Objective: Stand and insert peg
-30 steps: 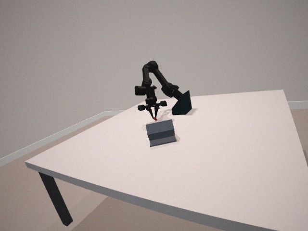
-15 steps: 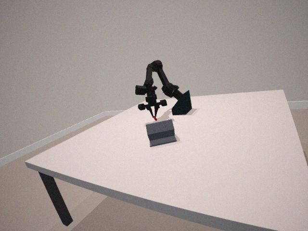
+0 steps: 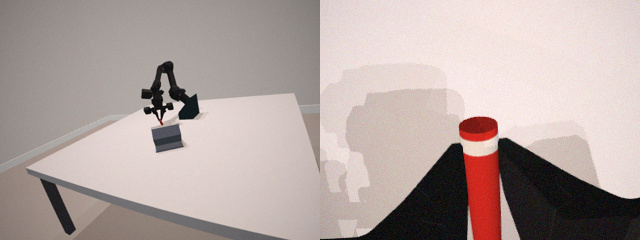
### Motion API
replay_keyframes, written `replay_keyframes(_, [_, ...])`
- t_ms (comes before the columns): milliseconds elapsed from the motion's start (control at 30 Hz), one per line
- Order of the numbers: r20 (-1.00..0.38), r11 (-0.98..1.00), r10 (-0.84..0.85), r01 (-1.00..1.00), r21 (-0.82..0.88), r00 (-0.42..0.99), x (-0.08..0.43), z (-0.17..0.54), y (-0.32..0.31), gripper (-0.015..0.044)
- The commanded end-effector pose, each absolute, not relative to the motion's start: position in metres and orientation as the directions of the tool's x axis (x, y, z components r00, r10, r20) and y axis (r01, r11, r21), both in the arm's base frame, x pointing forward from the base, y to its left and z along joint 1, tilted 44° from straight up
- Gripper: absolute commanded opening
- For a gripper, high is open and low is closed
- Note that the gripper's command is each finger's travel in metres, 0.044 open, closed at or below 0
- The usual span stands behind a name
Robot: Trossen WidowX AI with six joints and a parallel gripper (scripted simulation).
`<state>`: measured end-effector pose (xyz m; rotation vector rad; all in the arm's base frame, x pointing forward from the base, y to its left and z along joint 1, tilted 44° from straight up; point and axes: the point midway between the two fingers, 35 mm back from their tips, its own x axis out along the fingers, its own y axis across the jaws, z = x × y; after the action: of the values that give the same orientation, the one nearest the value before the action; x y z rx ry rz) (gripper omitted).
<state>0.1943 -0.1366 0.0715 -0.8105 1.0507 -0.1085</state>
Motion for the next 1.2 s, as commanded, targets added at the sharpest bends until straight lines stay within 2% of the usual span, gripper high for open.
replay_keyframes(0, [-0.721,0.711,-0.425,-0.291,-0.64,0.548,0.191,0.072,-0.135,0.0051])
replay_keyframes(1167, [-0.609,0.708,-0.238,-0.294,-0.642,0.756,0.169,0.081,-0.135,0.0051])
